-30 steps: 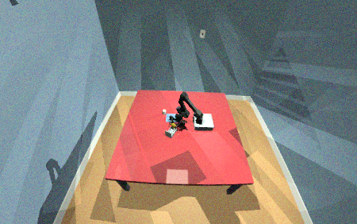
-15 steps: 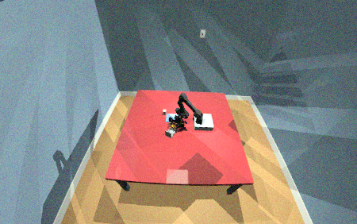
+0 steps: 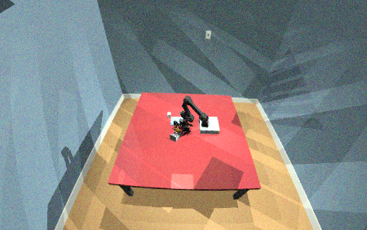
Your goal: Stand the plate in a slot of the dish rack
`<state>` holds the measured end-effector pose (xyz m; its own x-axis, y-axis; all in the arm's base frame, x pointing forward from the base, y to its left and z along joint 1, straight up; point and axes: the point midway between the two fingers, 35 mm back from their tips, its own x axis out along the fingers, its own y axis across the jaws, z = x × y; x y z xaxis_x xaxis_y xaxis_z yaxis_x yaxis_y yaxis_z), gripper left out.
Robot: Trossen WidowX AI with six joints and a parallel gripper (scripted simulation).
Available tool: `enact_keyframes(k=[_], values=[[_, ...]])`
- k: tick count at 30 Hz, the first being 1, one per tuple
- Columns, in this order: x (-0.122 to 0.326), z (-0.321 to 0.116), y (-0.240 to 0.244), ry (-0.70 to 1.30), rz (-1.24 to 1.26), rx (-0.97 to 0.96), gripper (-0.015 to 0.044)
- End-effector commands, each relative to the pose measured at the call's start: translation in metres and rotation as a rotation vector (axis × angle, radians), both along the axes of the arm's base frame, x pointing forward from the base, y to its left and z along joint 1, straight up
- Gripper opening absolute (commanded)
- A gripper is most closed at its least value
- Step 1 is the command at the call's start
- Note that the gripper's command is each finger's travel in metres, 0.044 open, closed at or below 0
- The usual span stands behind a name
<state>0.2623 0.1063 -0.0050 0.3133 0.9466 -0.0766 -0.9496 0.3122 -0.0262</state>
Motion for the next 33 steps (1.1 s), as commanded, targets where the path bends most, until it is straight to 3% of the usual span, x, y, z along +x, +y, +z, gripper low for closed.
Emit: enact_keyframes(k=[1,15,24,33], values=[[0.0,0.0,0.0,0.0,0.0,0.0,0.0026],[0.0,0.0,0.0,0.0,0.0,0.0,0.0394],[0.0,0.002,0.0,-0.001,0.0,0.001,0.04],[0.005,0.089,-0.001,-0.029,0.01,0.054,0.04]])
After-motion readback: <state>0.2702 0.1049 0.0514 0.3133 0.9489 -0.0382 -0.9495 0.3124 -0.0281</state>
